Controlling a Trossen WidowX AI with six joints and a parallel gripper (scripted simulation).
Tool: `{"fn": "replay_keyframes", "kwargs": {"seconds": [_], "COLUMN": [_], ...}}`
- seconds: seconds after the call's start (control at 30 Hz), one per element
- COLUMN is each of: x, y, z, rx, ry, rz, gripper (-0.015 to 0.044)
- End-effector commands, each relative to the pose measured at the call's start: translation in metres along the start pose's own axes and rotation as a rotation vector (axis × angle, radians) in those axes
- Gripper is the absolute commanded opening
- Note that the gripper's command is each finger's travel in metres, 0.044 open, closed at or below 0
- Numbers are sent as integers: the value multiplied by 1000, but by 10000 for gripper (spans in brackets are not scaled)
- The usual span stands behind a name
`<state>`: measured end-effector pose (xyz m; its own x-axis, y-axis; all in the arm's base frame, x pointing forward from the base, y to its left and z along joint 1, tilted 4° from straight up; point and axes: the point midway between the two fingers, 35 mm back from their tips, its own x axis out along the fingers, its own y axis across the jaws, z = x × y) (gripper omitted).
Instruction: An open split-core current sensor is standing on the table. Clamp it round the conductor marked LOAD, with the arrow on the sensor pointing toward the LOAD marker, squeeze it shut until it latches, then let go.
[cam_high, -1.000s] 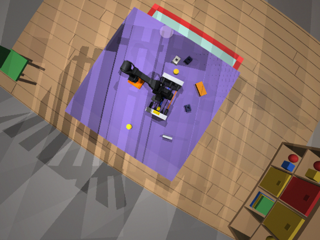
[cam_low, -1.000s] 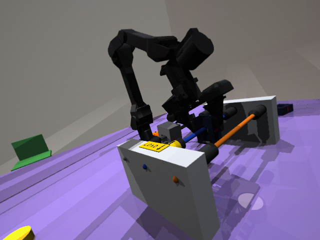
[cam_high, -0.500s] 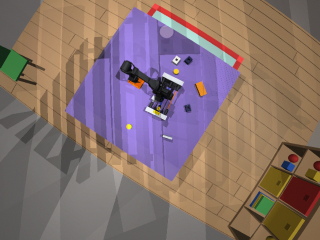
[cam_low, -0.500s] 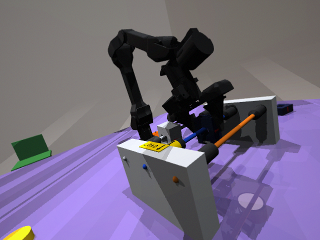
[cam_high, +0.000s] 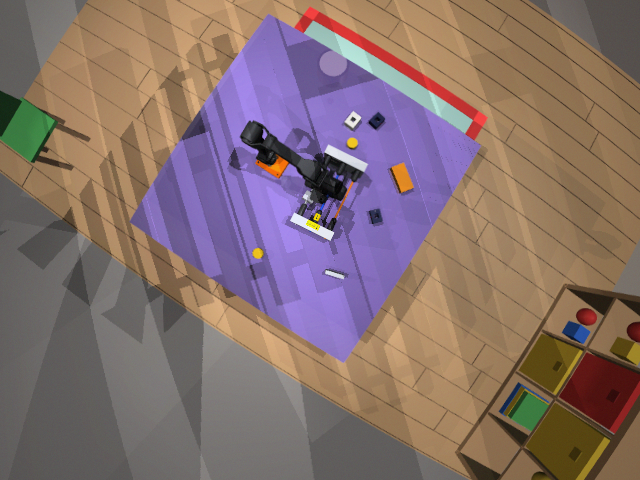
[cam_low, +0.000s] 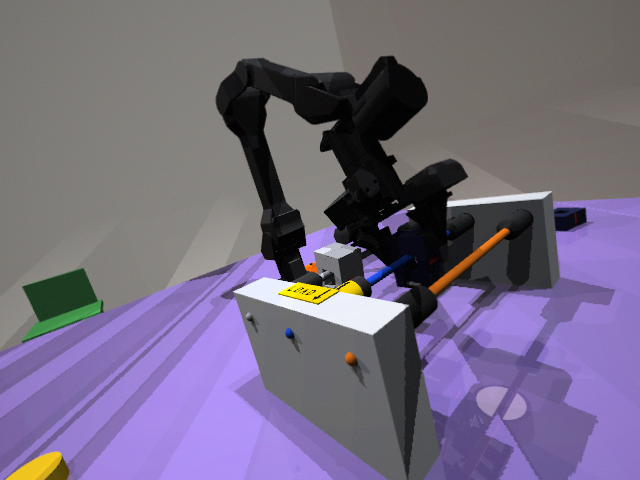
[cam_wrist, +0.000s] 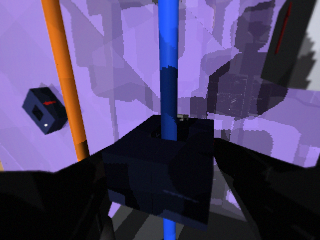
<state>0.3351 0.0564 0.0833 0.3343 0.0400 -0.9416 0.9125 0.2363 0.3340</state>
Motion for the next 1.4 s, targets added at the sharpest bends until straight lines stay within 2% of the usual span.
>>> {"fn": "replay_keyframes", "kwargs": {"seconds": [0.0, 0.43, 0.63, 0.67, 0.97, 1.03, 1.27, 1.37], "x": [0, 0, 0, 0, -2, -15, -95, -102], "y": [0, 0, 0, 0, 0, 5, 15, 15], "z": [0, 0, 0, 0, 0, 0, 0, 0], "rx": [0, 0, 0, 0, 0, -1, -8, -8], "ry": [0, 0, 0, 0, 0, 1, 7, 7], "rz": [-1, -1, -1, -1, -3, -18, -103, -110], "gripper": [271, 271, 428, 440, 440, 440, 440, 440]}}
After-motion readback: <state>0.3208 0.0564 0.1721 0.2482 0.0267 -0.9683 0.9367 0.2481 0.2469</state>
